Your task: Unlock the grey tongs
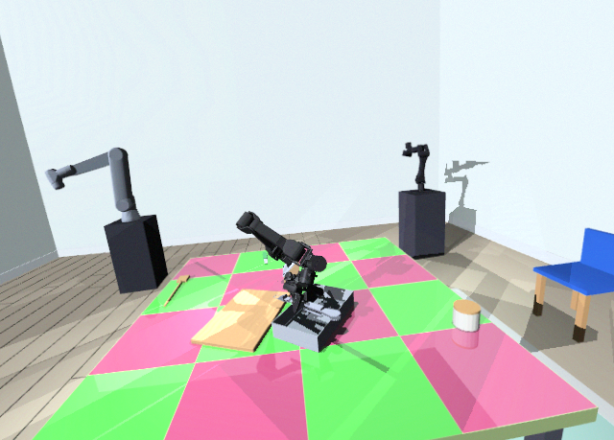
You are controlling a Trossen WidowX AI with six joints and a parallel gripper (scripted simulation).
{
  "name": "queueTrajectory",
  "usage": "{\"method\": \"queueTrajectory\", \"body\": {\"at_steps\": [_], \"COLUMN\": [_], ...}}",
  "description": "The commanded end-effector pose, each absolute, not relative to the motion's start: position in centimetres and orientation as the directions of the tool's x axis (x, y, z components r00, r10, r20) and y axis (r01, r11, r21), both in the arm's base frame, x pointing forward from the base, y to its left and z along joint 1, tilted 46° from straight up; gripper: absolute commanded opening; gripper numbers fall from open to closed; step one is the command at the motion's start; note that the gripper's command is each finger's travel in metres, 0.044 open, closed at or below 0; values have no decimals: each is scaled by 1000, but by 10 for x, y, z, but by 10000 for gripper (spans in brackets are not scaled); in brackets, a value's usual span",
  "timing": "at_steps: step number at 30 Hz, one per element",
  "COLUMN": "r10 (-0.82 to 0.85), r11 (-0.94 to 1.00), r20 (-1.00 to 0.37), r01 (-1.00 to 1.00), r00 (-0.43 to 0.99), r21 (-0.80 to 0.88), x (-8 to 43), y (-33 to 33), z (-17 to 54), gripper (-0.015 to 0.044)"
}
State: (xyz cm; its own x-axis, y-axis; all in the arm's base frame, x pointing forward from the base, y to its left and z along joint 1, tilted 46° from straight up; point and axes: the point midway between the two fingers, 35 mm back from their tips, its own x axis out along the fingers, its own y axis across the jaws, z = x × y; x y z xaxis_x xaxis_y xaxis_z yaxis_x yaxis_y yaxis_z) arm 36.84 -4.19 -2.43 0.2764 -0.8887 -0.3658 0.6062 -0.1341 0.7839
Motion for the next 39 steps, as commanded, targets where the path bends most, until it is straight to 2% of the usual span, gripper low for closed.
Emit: {"method": "queueTrajectory", "body": {"at_steps": [1,4,9,23,30,39], "r10": [-894,-895,-891,-891,-890,-893], "r11": [-126,-125,-133,-133,-134,-129], "r20": [-356,-355,-362,-362,-364,-359], "r01": [611,611,606,606,606,611], "r00": [271,271,274,274,274,271], "r21": [782,782,785,785,784,781], "x": [367,367,369,369,370,375], "y": [-51,-52,-47,-47,-44,7], "z": [-25,-25,-25,-25,-22,27], "gripper": [260,260,129,35,-148,-150]}}
